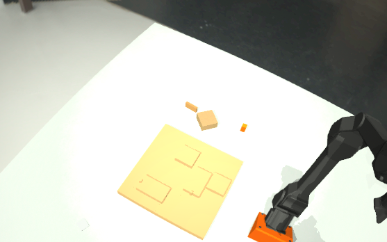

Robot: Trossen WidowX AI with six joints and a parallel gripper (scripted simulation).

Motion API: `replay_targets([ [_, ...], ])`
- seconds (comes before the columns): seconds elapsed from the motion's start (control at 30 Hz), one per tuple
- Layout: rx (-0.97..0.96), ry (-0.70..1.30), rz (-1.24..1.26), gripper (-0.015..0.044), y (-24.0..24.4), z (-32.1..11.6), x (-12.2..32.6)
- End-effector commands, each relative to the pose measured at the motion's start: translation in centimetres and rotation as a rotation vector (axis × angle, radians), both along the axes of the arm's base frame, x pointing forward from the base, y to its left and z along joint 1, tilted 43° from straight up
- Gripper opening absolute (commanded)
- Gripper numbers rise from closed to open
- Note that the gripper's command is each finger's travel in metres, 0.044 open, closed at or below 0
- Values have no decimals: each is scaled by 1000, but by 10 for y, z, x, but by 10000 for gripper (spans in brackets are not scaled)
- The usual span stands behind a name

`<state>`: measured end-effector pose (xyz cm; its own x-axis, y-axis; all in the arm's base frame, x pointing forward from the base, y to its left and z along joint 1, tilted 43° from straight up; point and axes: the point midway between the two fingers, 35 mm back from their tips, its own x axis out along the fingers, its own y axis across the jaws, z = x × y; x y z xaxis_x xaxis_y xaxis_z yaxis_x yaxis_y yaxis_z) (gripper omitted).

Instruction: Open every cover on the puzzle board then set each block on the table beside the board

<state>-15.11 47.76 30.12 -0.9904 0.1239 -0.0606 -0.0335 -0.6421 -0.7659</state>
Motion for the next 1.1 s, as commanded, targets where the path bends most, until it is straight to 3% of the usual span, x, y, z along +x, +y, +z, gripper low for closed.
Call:
replay_targets([
  [0.0, -3, -1, -3, 374, 0, 0, 1],
  [0.47, -221, -39, -253, 6, 23, -22, 56],
  [1.07, -516, -55, -593, 0, 36, -56, 140],
])
